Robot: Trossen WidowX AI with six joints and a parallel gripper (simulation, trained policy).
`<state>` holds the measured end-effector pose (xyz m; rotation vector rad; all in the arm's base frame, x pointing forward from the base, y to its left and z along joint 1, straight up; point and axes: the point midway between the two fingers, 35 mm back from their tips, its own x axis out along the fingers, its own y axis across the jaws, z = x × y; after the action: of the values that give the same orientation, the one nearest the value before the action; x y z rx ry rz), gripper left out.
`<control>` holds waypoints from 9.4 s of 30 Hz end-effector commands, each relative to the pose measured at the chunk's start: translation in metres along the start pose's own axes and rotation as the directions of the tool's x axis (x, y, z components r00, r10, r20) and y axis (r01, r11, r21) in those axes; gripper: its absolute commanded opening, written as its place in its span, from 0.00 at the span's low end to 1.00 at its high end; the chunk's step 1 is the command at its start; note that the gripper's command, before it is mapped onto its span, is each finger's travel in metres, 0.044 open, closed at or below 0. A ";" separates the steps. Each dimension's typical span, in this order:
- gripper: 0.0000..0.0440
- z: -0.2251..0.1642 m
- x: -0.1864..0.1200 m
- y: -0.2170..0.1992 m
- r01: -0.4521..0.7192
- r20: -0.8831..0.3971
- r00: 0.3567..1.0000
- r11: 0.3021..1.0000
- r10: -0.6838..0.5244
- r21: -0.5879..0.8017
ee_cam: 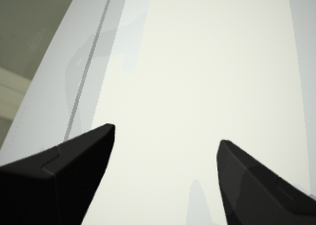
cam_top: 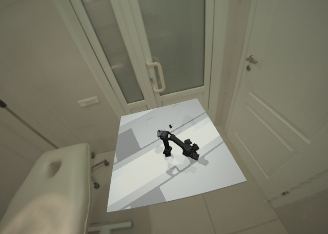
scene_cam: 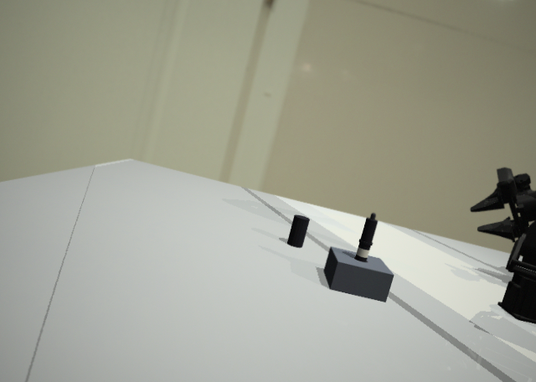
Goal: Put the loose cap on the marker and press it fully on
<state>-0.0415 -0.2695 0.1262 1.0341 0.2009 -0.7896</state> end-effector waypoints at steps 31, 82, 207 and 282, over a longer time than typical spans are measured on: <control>0.68 0.028 0.019 0.000 0.028 -0.194 0.977 0.959 -0.085 -0.281; 0.70 0.041 0.072 0.003 -0.068 -0.424 0.880 0.827 -0.214 -0.558; 0.70 0.027 0.215 0.104 -0.112 -0.475 0.628 0.532 -0.616 -0.839; 0.70 -0.049 0.270 0.225 0.080 -0.402 0.599 0.551 -0.693 -0.831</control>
<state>0.3081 -0.3039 0.1196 0.3867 1.4240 -0.5789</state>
